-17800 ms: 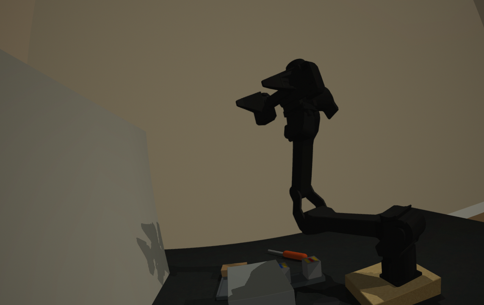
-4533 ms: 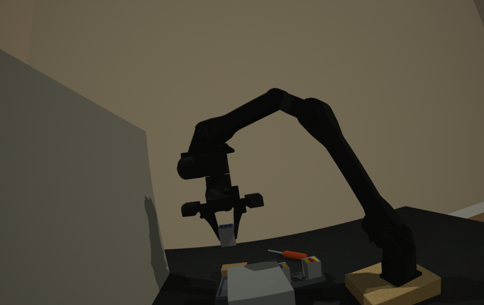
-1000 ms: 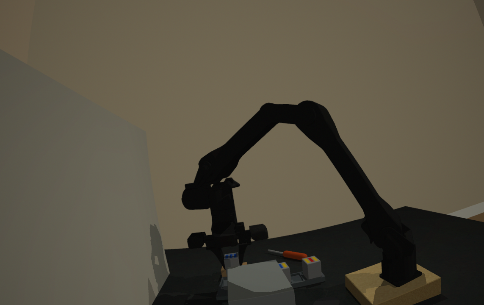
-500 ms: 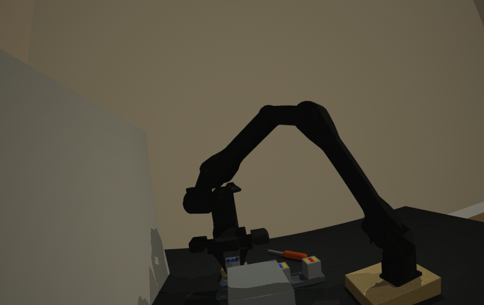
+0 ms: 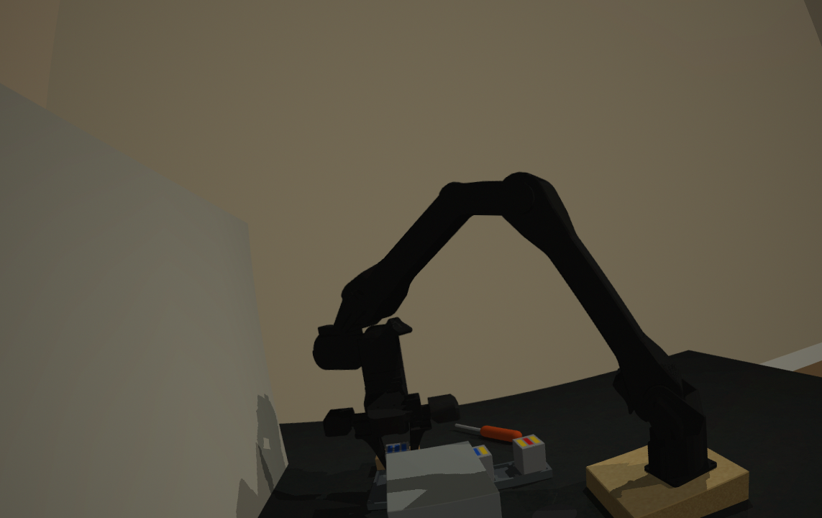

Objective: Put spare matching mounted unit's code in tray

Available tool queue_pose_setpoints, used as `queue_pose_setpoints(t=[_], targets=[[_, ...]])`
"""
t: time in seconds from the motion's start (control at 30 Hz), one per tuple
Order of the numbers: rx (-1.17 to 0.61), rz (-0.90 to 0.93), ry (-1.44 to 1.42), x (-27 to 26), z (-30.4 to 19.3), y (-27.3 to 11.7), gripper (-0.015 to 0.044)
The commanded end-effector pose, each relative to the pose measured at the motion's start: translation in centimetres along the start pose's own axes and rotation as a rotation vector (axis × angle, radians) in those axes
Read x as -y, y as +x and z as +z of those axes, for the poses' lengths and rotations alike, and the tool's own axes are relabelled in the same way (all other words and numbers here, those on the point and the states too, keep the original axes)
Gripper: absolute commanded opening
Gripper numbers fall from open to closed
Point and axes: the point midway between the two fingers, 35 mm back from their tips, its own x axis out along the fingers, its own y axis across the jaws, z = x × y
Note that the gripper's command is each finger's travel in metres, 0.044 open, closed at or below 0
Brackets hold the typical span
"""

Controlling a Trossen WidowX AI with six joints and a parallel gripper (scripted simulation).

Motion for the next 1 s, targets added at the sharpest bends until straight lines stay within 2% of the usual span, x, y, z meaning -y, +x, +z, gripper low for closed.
queue_pose_setpoints(t=[0.0,0.37,0.9,0.97], targets=[[0.004,-0.002,0.003,-0.05,0.12,0.40,0.0000],[0.004,-0.002,0.003,-0.22,0.23,1.17,0.0000],[0.000,0.000,0.000,-0.17,0.12,0.85,0.0420],[0.000,0.000,0.000,-0.17,0.12,0.85,0.0440]])
